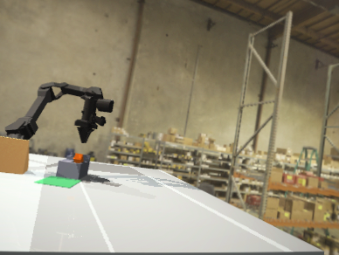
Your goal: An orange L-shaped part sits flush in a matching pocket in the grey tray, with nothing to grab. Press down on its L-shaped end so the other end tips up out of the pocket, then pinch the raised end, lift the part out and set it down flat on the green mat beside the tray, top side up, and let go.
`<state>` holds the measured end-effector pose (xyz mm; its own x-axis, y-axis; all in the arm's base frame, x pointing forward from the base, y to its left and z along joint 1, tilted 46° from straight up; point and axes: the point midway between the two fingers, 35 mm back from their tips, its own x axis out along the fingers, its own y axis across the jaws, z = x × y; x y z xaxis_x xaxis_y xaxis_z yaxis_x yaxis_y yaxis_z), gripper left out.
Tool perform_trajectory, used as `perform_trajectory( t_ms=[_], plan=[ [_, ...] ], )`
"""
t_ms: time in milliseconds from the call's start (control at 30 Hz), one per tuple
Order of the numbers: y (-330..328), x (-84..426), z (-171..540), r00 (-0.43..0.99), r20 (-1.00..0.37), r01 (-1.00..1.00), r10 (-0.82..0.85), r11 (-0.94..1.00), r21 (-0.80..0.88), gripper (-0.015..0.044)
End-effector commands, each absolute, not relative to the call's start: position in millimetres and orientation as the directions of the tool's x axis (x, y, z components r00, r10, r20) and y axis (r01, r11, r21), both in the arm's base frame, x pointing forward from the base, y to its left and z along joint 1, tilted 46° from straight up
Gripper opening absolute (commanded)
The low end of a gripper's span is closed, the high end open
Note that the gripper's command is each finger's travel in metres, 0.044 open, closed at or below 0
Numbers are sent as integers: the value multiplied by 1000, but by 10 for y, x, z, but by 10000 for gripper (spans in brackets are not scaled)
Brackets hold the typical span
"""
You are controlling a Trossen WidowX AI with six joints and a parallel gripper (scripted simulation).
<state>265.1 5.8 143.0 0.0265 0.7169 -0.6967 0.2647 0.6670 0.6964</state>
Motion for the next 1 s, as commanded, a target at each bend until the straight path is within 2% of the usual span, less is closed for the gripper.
perform_trajectory(
  t_ms=[0, 500, 567, 633, 800, 967],
  plan=[
    [55, 2653, 1430, 29, -697, 267, 716, 667, 696, 180],
    [55, 2653, 1430, 29, -697, 267, 716, 667, 696, 180],
    [41, 2653, 1417, 29, -698, 229, 716, 675, 702, 233],
    [7, 2652, 1386, 29, -698, 138, 715, 689, 711, 280],
    [-135, 2642, 1256, 26, -701, -245, 713, 684, 687, 280],
    [-284, 2615, 1116, 23, -701, -620, 712, 560, 549, 280]
  ],
)
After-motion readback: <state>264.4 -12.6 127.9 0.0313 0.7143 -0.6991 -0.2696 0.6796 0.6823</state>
